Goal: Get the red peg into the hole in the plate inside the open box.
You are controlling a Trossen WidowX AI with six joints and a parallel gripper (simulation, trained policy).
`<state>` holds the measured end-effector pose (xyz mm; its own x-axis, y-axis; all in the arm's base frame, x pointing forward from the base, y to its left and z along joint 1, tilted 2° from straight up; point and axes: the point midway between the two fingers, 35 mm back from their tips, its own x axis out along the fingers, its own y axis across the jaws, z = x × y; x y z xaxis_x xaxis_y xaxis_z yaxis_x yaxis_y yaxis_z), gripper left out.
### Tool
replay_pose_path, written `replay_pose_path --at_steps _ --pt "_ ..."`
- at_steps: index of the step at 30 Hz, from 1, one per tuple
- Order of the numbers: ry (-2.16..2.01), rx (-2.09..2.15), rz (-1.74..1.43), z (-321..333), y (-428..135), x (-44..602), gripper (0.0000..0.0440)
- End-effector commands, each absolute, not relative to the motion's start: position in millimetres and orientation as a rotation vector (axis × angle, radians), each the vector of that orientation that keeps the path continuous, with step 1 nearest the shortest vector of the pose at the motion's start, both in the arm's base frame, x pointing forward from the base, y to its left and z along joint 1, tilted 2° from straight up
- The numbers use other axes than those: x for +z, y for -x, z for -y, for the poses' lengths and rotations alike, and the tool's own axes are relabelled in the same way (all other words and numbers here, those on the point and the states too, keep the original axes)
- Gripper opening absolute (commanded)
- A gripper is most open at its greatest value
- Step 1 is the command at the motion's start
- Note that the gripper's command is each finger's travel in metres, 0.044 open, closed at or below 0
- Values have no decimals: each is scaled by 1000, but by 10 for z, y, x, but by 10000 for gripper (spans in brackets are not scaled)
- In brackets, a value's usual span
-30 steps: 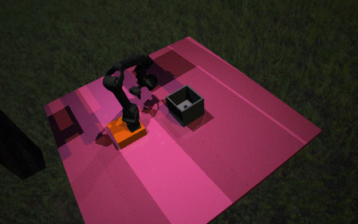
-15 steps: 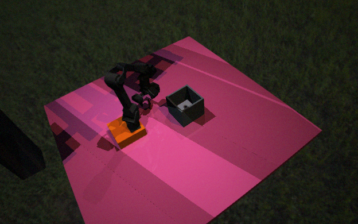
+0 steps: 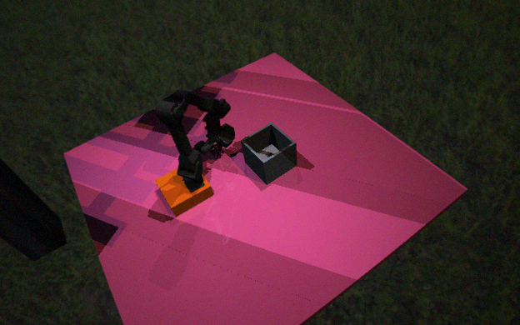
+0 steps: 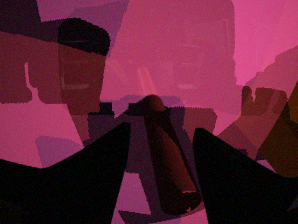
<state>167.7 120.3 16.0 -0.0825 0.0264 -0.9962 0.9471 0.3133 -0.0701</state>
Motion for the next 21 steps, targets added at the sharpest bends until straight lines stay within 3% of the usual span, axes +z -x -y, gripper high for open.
replay_pose_path --at_steps 1,4,21 --pt "-959 -988 -1442 -1226 -1703 116 77" --pt "-958 -967 -1449 -1251 -1734 109 3" --pt "-1142 -814 -1395 -1414 -2038 657 0"
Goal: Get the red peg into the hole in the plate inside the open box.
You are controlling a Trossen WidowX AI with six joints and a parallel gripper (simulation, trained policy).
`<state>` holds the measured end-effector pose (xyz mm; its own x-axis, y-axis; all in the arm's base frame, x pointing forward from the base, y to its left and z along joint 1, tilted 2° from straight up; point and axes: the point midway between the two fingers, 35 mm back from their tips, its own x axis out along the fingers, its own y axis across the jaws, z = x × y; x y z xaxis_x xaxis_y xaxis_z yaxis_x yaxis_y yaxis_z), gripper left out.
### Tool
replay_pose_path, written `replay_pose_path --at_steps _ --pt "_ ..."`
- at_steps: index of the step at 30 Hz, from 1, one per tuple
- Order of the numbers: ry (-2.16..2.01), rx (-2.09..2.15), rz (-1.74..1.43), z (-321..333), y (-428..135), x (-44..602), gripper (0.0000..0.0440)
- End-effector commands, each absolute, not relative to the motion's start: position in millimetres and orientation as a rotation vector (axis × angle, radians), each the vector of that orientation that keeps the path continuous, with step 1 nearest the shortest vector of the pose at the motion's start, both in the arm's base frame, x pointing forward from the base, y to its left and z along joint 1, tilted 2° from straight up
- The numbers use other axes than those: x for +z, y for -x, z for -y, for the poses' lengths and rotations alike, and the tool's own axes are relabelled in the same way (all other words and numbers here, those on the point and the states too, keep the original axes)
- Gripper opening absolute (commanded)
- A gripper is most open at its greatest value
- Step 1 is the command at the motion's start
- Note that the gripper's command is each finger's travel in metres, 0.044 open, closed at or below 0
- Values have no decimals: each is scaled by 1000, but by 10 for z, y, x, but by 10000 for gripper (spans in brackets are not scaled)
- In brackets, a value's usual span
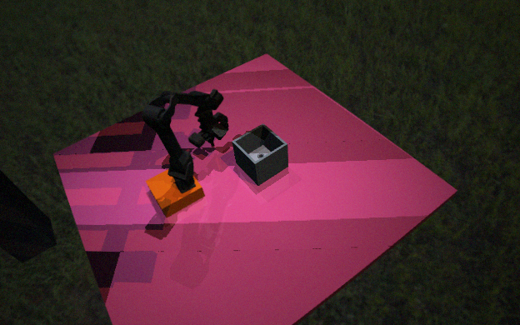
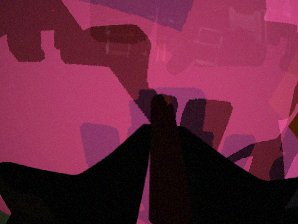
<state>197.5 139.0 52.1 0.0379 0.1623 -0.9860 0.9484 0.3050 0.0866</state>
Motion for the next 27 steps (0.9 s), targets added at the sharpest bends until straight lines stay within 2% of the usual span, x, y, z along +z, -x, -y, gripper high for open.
replay_pose_path --at_steps 1,12,27 --pt "-1150 -803 -1388 -1414 -2058 703 0" --pt "-1192 -699 -1289 -1276 -2290 1239 0" --pt "-1177 -716 -1140 -740 -2525 1743 0"
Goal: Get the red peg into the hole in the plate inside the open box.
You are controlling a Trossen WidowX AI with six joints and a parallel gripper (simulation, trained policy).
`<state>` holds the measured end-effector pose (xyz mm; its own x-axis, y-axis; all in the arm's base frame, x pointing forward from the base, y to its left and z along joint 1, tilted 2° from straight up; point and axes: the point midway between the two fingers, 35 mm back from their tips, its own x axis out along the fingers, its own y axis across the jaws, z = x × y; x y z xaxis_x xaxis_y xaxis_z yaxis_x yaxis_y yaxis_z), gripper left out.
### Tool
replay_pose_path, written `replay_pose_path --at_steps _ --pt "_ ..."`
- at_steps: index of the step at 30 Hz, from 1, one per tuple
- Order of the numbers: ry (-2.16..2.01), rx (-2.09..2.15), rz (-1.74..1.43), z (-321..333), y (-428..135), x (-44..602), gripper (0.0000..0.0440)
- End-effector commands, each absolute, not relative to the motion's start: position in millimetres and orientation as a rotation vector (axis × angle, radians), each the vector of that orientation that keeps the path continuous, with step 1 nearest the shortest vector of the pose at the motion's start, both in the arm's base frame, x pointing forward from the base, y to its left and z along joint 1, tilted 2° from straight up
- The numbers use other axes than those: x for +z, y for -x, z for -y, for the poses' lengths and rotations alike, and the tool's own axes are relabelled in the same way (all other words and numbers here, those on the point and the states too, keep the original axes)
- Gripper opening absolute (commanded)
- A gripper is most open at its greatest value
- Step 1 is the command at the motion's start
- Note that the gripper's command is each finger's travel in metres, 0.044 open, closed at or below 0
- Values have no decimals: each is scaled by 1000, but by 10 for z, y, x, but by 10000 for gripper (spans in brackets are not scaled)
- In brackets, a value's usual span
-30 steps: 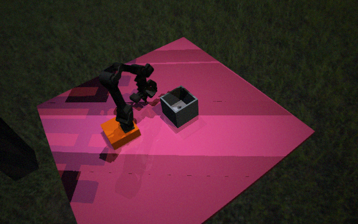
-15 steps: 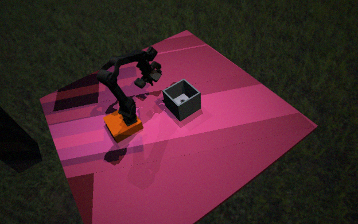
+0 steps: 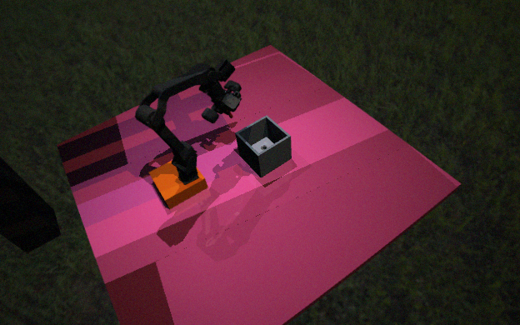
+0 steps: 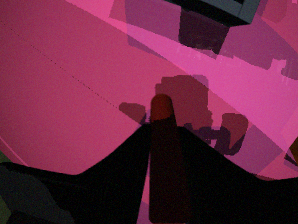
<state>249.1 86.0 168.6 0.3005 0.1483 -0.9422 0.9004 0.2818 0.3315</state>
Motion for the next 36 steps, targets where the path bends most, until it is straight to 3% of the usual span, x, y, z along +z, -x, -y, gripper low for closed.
replay_pose_path --at_steps 1,36 --pt "-1175 -724 -1135 -701 -2534 1750 0" --pt "-1124 -912 -1148 247 -2835 1573 0"
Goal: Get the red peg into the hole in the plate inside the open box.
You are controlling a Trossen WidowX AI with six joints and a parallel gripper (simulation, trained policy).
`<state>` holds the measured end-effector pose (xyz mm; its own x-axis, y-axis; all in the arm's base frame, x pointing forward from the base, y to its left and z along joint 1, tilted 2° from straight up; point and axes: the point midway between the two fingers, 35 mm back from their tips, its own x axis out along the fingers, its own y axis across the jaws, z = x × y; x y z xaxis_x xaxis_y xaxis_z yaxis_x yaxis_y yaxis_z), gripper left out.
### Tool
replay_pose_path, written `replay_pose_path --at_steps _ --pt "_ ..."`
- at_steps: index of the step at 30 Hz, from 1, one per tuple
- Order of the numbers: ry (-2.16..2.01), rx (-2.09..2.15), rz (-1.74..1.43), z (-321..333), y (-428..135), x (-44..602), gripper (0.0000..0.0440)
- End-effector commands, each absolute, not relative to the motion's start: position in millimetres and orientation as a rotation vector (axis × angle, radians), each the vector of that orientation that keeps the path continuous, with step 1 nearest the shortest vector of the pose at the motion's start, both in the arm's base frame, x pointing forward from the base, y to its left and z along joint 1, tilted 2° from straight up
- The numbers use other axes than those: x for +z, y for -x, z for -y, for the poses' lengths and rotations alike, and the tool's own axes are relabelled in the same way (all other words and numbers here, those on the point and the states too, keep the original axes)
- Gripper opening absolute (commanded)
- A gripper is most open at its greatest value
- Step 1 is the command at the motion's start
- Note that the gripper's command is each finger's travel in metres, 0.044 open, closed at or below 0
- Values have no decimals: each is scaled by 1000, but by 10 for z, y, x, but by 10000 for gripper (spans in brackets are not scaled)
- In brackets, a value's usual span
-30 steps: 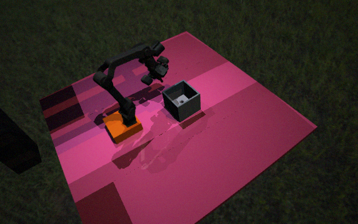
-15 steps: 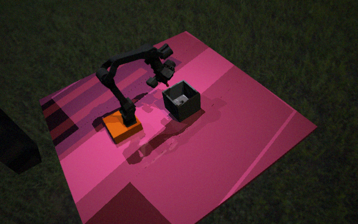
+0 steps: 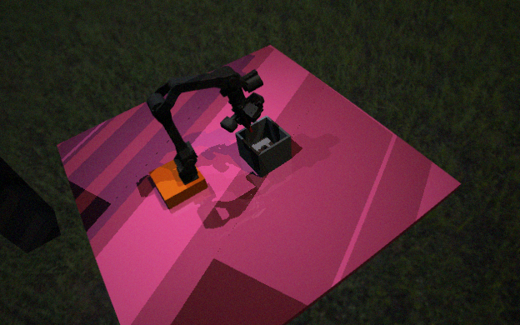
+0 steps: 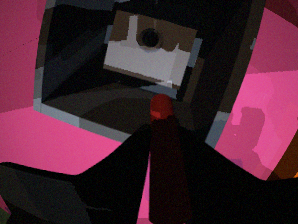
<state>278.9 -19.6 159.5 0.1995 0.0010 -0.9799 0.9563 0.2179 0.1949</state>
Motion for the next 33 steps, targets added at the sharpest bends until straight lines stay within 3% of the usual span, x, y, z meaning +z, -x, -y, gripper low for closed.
replay_pose_path --at_steps 1,33 --pt "-1123 -914 -1150 268 -2847 1555 0" --pt "-1086 -874 -1251 511 -3167 791 0"
